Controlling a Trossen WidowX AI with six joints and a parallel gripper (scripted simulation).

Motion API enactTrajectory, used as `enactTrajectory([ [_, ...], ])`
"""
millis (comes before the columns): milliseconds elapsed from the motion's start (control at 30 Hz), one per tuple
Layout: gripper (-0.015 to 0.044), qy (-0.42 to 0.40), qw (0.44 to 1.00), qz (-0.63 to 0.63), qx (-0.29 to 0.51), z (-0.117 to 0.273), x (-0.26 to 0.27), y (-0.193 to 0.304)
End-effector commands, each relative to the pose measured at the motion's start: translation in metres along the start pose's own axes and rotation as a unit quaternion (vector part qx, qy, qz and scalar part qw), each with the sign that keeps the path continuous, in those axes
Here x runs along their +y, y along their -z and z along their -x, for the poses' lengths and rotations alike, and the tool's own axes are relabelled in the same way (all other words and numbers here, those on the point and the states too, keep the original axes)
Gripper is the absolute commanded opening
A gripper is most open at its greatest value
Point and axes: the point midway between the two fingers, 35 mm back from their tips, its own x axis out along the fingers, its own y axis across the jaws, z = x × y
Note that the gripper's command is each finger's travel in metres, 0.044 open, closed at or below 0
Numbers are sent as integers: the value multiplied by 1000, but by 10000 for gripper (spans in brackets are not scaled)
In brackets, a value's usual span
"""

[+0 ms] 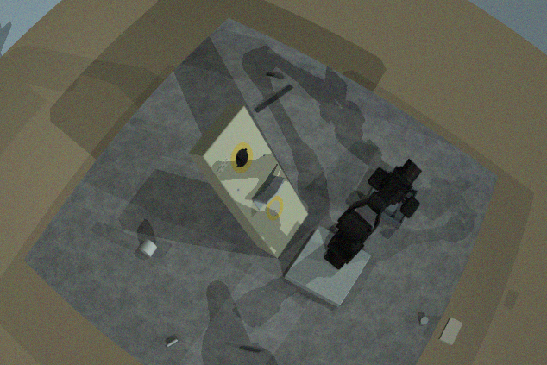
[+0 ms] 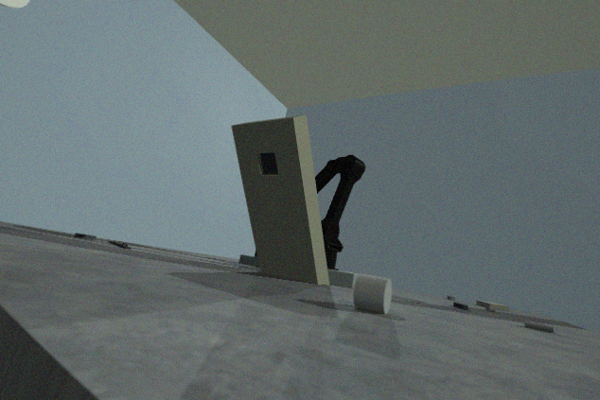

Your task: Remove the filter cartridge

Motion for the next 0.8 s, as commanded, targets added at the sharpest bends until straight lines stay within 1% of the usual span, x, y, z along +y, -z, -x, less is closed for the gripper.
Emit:
enactTrajectory([
  [0,440,0,1000,0,-3,15,0,-13],
  [100,440,0,1000,0,-3,51,0,-32],
  [167,440,0,1000,0,-3,60,0,-35],
  [200,440,0,1000,0,-3,60,0,-35],
  [233,440,0,1000,0,-9,49,0,-33],
  [767,440,0,1000,0,-9,49,0,-33],
])
